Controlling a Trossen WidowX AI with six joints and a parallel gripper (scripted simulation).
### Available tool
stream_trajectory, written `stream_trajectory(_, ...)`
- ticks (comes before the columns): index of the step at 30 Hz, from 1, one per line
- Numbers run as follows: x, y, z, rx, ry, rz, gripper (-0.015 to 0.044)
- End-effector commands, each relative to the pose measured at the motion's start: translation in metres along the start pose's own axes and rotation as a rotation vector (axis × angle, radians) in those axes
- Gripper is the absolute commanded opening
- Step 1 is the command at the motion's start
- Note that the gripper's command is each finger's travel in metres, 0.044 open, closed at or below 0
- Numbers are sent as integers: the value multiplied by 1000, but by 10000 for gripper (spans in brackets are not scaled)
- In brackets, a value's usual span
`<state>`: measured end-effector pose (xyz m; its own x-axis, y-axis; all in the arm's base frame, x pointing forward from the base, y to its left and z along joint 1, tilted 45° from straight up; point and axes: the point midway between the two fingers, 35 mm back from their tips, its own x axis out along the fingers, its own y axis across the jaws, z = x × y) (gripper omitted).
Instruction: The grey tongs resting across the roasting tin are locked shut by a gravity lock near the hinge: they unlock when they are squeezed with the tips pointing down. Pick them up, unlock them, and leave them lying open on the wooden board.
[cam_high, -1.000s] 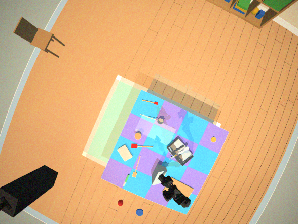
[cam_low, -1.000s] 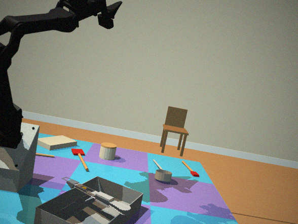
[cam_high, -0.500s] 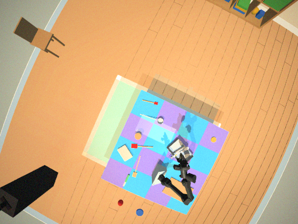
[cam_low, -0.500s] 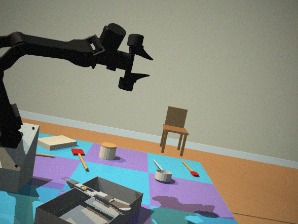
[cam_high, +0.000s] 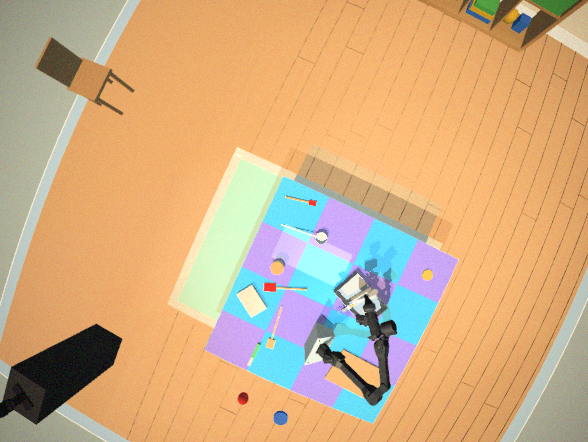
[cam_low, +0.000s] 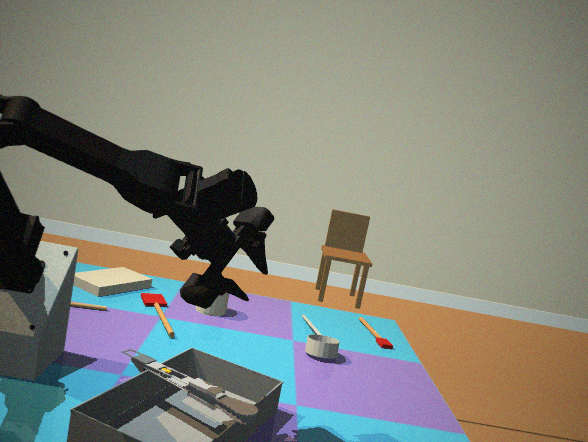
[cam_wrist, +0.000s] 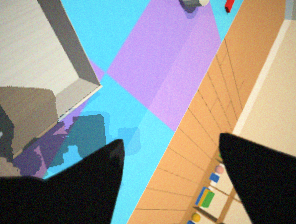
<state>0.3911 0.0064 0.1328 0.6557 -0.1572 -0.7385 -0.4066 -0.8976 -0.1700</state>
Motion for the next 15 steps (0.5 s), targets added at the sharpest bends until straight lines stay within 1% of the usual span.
stream_trajectory(1,3,67,14,-47,-95,148,260)
stream_trajectory(7,-8,152,45,-93,-272,311,260)
stream_trajectory(9,-11,160,50,-97,-294,325,260)
stream_trajectory(15,-10,160,49,-97,-294,325,260)
